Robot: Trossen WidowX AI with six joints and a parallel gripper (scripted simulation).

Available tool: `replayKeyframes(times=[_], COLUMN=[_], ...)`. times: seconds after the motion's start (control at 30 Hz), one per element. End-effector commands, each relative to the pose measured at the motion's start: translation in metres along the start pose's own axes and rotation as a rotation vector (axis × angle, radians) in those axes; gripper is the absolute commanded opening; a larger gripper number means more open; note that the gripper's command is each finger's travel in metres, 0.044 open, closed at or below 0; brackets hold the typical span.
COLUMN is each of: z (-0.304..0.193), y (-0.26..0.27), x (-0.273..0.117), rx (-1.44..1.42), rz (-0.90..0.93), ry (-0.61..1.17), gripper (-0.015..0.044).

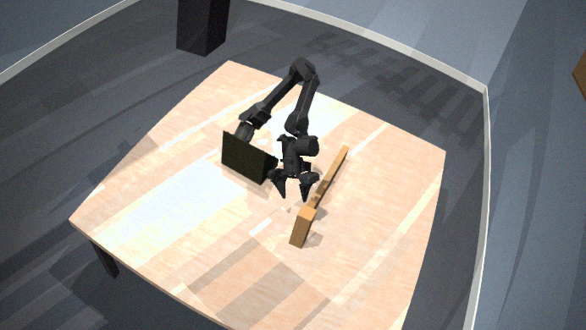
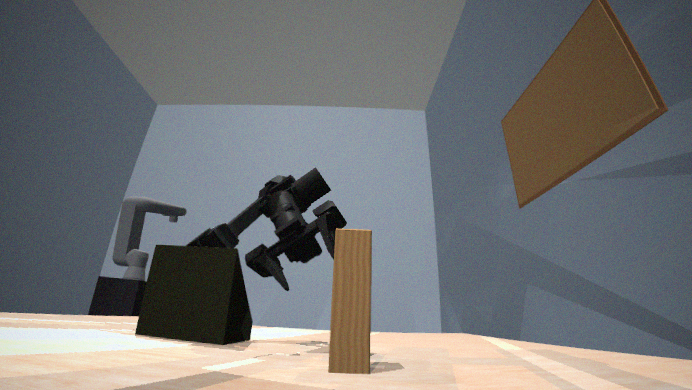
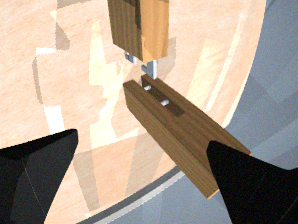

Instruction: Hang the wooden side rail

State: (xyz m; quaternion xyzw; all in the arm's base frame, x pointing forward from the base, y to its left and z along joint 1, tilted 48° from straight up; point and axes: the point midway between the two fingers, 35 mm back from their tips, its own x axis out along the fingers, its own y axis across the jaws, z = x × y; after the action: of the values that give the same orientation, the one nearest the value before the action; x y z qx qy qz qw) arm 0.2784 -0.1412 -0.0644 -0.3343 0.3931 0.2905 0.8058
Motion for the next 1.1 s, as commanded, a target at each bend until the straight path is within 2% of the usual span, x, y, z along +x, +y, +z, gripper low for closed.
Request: replayKeyframes(times=[0.0,0.5,0.97,1.07], z=[0.012,0.026,0.037,0.038], y=[-0.008,-0.011,-0.014,-0.014], x=[-0.005,-0.007,-0.01,-0.01], rx=[0.738,1.534,2.283,2.32], rz=[-0.082,-0.21,-0.334,-0.34], ry=[0.066,0.055,-0.064,-0.073], gripper=[0.044,0.044,0.044,0.044])
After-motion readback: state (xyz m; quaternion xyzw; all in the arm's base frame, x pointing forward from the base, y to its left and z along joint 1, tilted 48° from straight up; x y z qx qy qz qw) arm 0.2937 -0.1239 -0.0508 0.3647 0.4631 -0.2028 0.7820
